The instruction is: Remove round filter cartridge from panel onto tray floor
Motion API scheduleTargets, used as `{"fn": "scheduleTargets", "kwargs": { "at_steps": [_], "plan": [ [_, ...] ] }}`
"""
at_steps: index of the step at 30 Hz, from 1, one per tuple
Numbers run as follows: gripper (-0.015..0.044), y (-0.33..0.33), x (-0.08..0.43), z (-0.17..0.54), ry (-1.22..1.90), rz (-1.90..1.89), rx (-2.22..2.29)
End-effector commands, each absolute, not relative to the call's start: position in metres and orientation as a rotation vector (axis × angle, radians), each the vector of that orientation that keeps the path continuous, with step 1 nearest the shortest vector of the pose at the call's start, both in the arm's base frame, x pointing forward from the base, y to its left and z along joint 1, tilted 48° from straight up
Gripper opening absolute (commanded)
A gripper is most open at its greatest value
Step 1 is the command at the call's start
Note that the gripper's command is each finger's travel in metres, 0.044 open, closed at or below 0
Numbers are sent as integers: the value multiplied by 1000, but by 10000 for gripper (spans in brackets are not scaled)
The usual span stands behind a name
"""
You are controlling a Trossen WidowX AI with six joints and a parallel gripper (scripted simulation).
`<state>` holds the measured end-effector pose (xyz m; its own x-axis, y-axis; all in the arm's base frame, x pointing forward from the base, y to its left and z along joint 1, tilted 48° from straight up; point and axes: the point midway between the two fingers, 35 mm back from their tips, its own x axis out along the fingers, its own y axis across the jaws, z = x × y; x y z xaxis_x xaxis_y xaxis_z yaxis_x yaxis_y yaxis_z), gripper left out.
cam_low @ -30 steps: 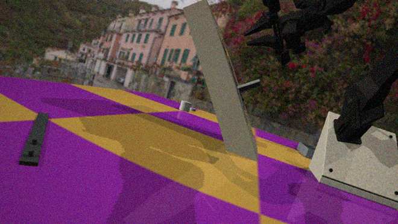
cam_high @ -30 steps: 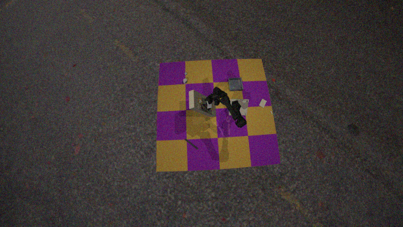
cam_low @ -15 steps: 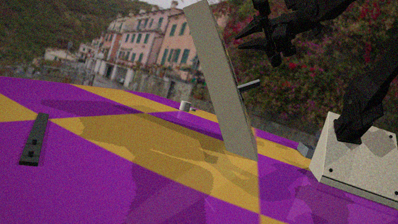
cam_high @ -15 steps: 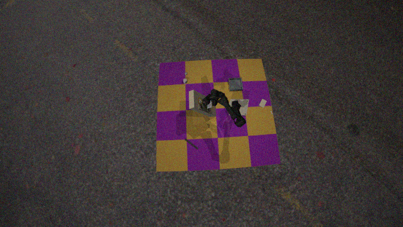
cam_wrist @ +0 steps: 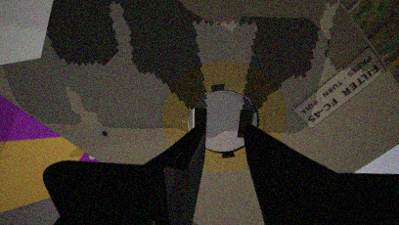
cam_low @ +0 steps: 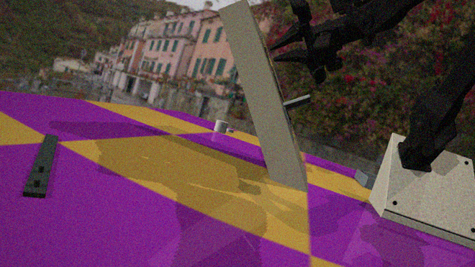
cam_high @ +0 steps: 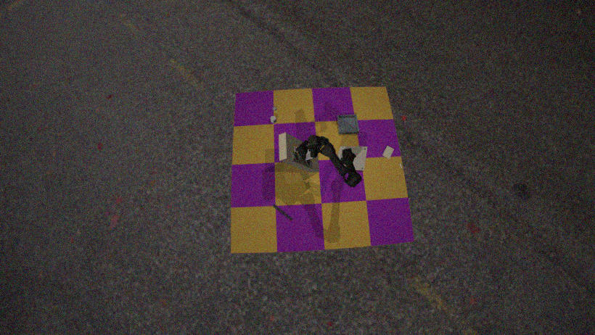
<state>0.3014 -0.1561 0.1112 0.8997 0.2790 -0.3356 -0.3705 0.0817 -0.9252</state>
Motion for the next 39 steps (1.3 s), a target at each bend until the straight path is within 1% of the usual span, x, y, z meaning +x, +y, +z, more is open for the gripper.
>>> {"fn": "scheduleTargets", "kwargs": {
  "at_steps": [1, 39],
  "plan": [
    [117, -155, 304, 109, 82, 482, -1400],
    [117, -154, 310, 107, 82, 482, -1400]
  ]
}}
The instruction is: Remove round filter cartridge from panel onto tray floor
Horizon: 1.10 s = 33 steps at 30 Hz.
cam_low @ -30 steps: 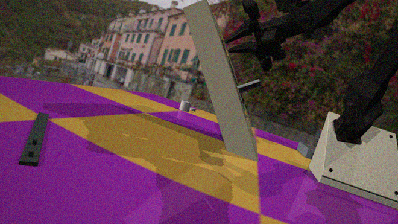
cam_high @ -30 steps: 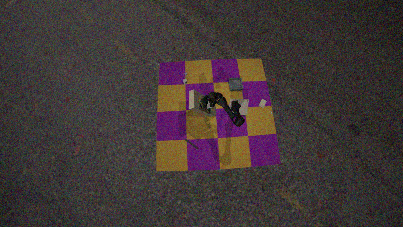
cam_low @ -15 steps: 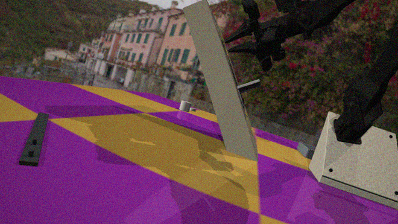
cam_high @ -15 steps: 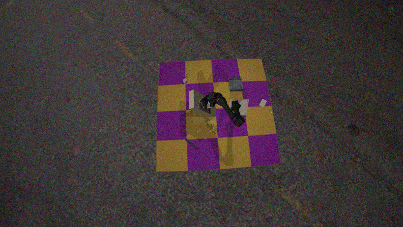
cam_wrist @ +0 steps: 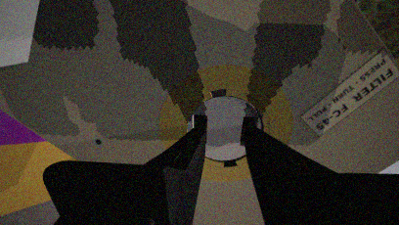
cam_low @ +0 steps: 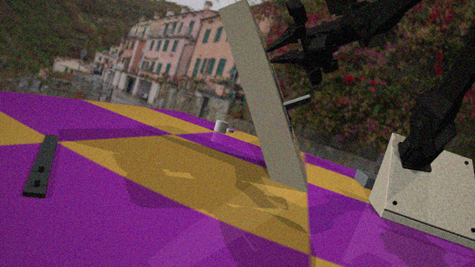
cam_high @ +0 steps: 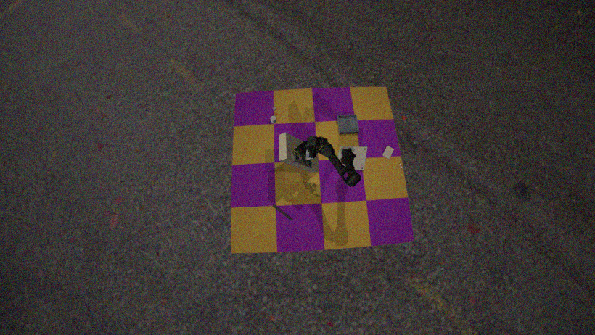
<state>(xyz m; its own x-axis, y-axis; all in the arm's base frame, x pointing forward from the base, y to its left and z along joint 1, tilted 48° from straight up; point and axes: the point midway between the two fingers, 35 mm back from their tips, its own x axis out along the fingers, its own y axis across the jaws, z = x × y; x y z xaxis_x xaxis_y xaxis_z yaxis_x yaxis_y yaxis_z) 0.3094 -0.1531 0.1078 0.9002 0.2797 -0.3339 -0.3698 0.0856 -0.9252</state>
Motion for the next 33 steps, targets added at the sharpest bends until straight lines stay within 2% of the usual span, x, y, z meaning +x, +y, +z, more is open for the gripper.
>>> {"fn": "scheduleTargets", "kwargs": {
  "at_steps": [1, 25, 33],
  "plan": [
    [117, -154, 310, 107, 82, 482, -1400],
    [117, -150, 321, 104, 82, 482, -1401],
    [63, -152, 318, 105, 74, 480, -1399]
  ]
}}
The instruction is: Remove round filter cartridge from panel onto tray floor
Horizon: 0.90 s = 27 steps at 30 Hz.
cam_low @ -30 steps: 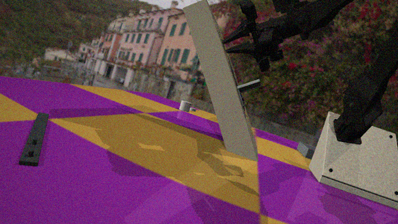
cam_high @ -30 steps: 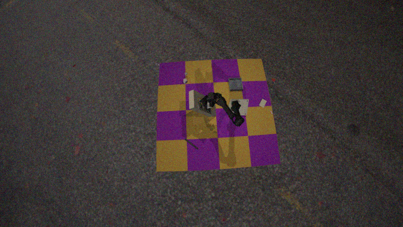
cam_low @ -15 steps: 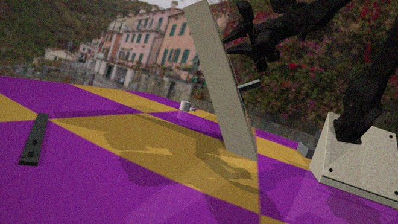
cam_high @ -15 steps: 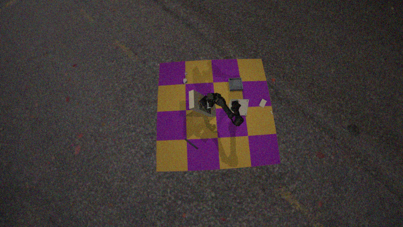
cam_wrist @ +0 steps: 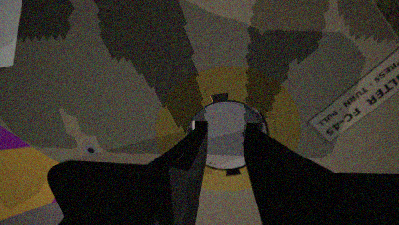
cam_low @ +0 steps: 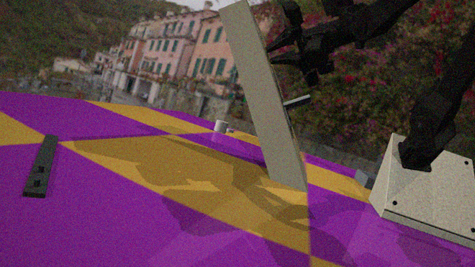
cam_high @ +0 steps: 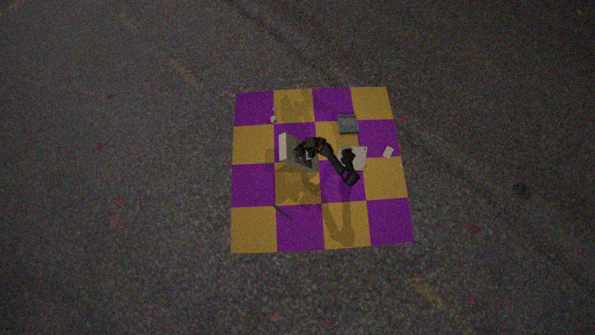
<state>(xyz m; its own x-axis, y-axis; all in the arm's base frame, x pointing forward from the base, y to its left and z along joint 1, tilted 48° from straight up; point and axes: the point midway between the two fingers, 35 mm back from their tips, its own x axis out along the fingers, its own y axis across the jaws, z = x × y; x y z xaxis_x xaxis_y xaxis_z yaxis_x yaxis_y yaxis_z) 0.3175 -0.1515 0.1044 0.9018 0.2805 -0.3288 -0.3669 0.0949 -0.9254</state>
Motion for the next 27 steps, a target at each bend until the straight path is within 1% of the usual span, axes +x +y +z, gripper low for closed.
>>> {"fn": "scheduleTargets", "kwargs": {
  "at_steps": [1, 3, 4, 8, 27],
  "plan": [
    [56, -152, 318, 105, 74, 480, -1399],
    [4, -152, 318, 105, 74, 480, -1399],
    [0, -152, 318, 105, 74, 480, -1399],
    [0, -151, 319, 104, 93, 474, -1334],
    [0, -150, 322, 103, 230, 396, -695]
  ]
}}
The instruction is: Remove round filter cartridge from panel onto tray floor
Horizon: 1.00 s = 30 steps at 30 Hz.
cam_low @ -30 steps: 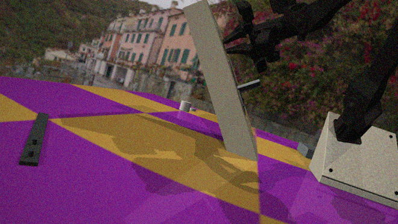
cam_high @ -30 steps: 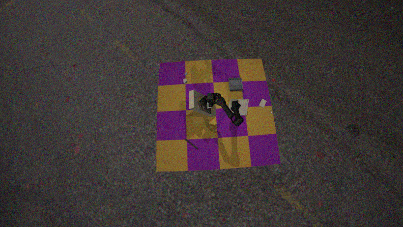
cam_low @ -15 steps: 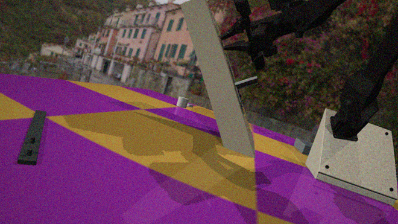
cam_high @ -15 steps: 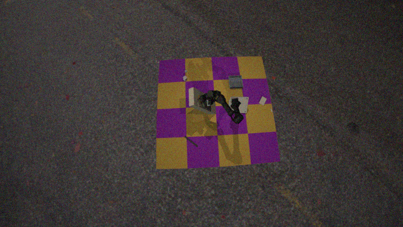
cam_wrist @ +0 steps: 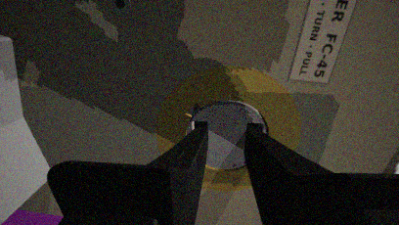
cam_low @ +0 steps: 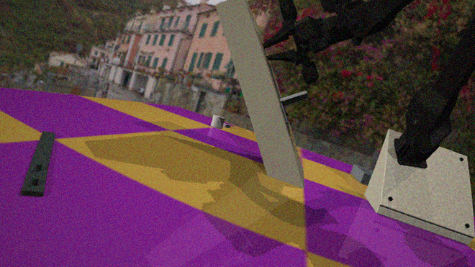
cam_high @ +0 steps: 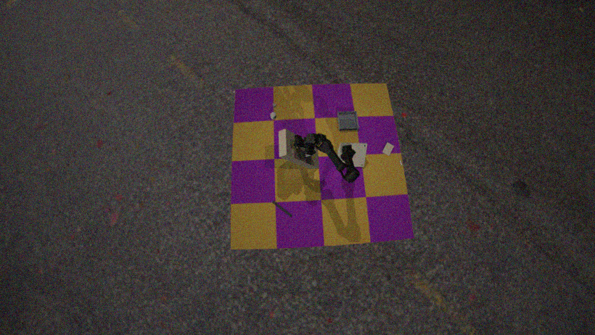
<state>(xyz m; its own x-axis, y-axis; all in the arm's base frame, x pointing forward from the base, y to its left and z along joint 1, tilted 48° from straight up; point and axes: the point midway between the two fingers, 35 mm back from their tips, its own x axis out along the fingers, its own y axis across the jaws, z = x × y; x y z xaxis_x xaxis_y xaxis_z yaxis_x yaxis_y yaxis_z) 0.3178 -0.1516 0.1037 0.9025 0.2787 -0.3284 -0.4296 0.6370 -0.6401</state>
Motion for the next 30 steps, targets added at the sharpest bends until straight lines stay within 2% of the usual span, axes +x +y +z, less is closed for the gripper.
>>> {"fn": "scheduleTargets", "kwargs": {
  "at_steps": [1, 22, 30],
  "plan": [
    [0, -150, 322, 103, 237, 391, -661],
    [0, -150, 322, 103, 354, 275, 57],
    [0, -157, 309, 105, 359, 287, -1]
  ]
}}
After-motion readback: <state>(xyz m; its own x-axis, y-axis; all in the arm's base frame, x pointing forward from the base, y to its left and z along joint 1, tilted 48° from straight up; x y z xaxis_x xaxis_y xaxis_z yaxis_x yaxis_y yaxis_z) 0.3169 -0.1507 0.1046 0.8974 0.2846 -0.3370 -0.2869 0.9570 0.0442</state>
